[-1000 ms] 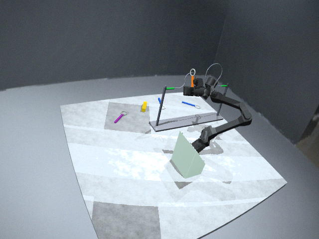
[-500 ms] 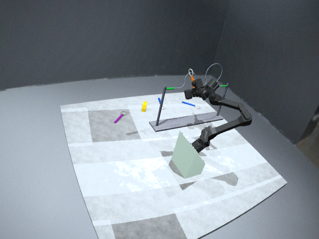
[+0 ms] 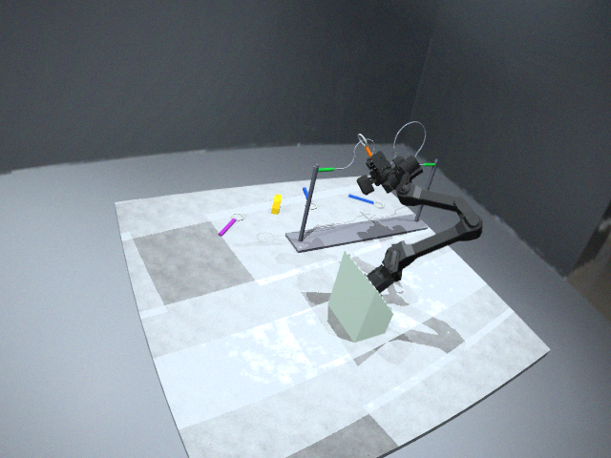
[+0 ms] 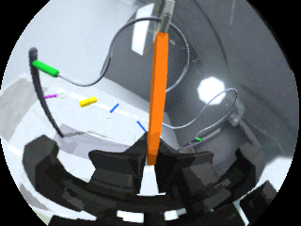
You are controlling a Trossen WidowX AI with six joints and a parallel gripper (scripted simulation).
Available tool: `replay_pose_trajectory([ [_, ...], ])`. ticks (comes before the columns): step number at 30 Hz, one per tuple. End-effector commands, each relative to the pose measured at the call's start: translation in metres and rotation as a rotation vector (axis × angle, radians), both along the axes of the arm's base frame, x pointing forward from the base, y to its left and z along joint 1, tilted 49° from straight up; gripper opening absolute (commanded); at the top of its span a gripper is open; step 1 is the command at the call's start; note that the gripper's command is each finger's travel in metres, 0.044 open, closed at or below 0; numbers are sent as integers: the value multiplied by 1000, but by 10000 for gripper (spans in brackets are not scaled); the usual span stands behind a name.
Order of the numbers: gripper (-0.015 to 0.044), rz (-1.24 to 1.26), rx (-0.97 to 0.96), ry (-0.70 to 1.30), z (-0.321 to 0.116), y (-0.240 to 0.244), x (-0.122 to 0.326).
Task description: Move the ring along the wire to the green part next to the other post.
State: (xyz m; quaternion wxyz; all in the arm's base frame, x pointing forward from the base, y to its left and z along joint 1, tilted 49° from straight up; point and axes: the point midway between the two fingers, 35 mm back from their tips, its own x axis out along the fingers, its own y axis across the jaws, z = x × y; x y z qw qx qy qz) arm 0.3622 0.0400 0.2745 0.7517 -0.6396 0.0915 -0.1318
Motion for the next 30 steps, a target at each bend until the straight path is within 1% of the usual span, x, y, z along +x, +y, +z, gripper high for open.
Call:
replay_pose_trajectory([
  [1,-150,4,-81,-9,3,0,0],
  [30,-150,10,-674,-125,45,7,-2],
])
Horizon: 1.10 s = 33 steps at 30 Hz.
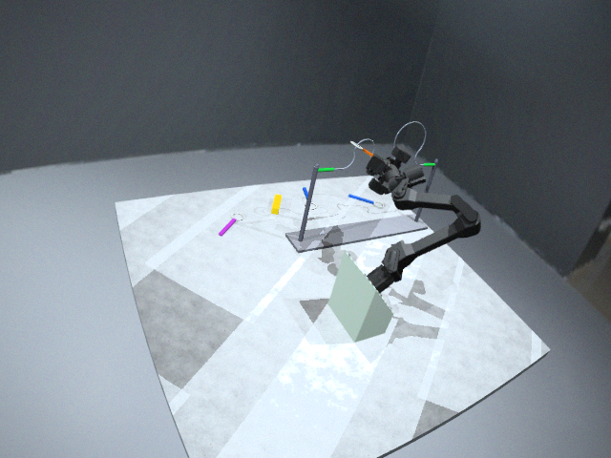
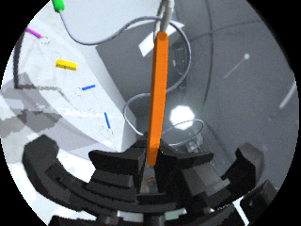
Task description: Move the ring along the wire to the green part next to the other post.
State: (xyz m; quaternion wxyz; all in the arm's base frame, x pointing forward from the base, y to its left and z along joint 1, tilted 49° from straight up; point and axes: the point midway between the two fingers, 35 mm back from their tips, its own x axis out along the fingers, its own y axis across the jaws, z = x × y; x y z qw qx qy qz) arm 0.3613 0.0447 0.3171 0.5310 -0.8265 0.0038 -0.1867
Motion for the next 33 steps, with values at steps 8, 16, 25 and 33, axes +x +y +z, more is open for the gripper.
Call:
replay_pose_trajectory([
  [8,-150,5,-243,-44,13,9,-2],
  [16,-150,6,-401,-75,21,17,-3],
  [25,-150,6,-535,-102,26,21,-4],
  [33,-150,6,-561,-108,25,16,-3],
])
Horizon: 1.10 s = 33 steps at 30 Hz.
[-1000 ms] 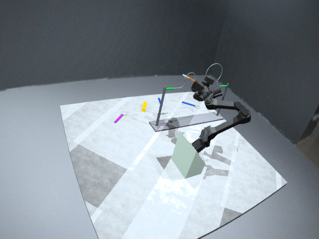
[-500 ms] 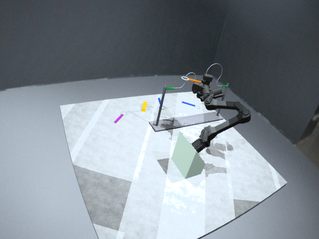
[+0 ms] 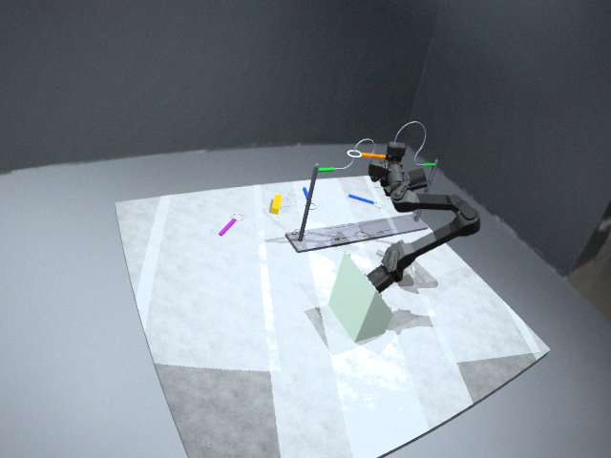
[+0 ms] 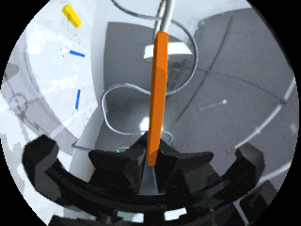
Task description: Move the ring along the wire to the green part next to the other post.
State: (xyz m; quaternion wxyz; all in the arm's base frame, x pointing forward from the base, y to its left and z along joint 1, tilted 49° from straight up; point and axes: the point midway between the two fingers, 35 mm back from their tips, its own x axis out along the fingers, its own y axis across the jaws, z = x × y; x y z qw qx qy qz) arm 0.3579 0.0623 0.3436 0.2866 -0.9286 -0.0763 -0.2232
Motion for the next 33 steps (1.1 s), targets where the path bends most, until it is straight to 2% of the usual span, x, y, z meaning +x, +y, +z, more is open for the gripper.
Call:
replay_pose_trajectory([
  [1,-150,2,-8,0,-2,-3,0],
  [14,-150,0,145,28,-20,-27,5],
  [33,-150,16,553,121,-73,-66,15],
])
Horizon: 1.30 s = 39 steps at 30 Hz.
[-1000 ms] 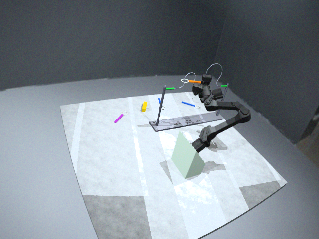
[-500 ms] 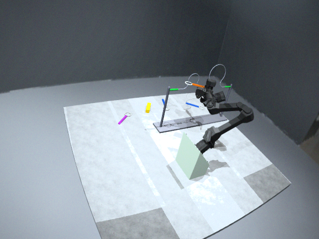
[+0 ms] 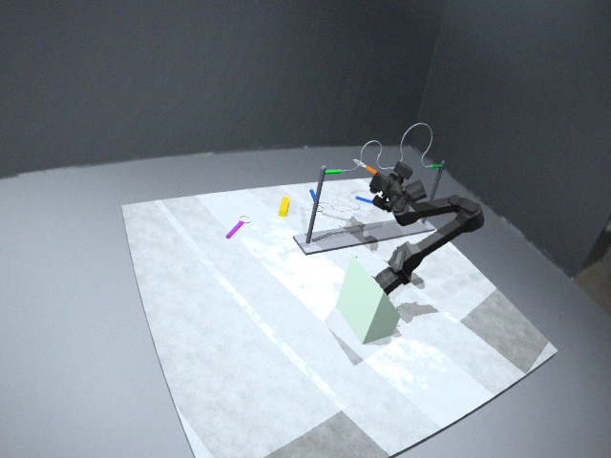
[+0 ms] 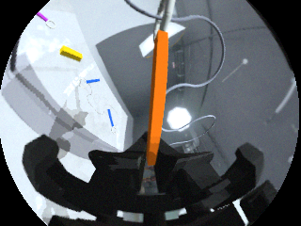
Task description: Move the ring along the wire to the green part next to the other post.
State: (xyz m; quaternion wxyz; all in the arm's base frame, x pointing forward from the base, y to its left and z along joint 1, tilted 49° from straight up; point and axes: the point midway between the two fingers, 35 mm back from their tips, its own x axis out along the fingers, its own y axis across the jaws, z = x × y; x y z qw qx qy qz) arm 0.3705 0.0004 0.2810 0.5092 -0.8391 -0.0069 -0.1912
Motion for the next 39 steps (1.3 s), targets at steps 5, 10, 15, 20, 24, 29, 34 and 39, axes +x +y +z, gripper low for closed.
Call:
replay_pose_trajectory([
  [5,-150,68,183,67,-29,-13,10],
  [10,-150,74,300,89,-48,-18,12],
  [15,-150,75,416,107,-67,-20,12],
  [20,-150,76,539,127,-87,-20,12],
  [24,-150,77,636,142,-103,-18,12],
  [29,-150,77,752,160,-122,-13,11],
  [34,-150,78,860,176,-139,-7,9],
  [39,-150,78,955,191,-154,0,8],
])
